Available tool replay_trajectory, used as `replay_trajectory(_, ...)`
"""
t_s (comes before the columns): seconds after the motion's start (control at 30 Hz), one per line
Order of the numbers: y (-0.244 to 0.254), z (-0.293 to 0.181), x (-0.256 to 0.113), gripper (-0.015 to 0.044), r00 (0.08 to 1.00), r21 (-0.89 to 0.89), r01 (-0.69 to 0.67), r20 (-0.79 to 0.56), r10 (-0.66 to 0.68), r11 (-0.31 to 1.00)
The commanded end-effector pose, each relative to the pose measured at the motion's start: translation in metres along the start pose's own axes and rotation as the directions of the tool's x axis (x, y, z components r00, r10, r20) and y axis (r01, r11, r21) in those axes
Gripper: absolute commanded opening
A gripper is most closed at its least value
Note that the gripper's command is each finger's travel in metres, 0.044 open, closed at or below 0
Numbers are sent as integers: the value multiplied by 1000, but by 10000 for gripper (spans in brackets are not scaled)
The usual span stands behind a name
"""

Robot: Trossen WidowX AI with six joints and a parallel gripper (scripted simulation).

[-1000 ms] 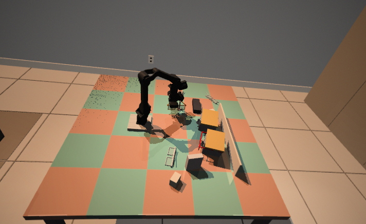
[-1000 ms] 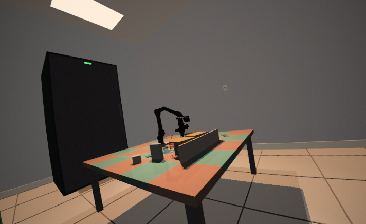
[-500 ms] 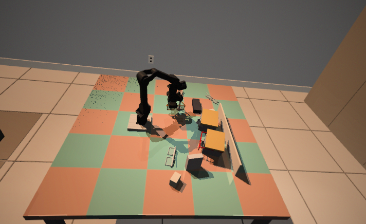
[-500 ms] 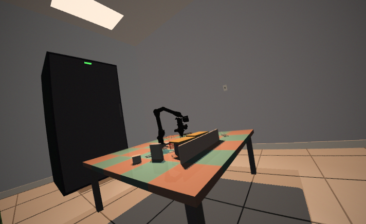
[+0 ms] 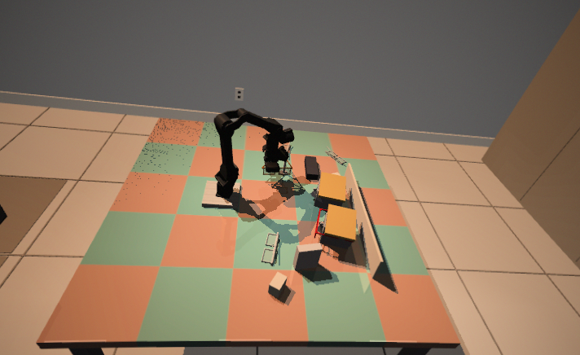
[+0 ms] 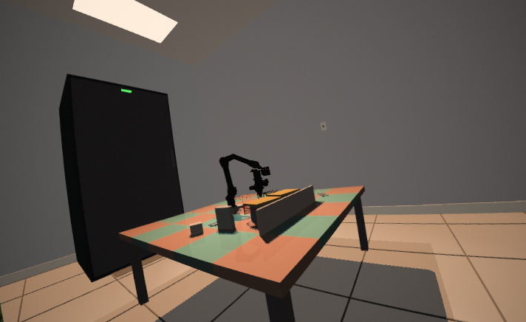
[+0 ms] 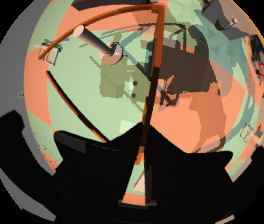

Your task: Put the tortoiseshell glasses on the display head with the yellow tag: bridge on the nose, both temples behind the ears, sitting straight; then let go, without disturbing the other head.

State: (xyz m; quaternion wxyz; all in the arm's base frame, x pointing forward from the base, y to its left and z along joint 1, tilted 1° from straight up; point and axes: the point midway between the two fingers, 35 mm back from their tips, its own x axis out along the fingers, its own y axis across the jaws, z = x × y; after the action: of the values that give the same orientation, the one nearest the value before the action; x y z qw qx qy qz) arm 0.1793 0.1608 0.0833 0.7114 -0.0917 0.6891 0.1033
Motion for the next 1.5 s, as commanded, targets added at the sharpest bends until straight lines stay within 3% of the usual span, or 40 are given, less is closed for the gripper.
replay_trajectory(0.0,-2,-4,0,0,1000,-2,3,-1,-3,1000)
replay_trajectory(1.47,-5,-15,0,0,1000,-2,3,-2,-3,1000)
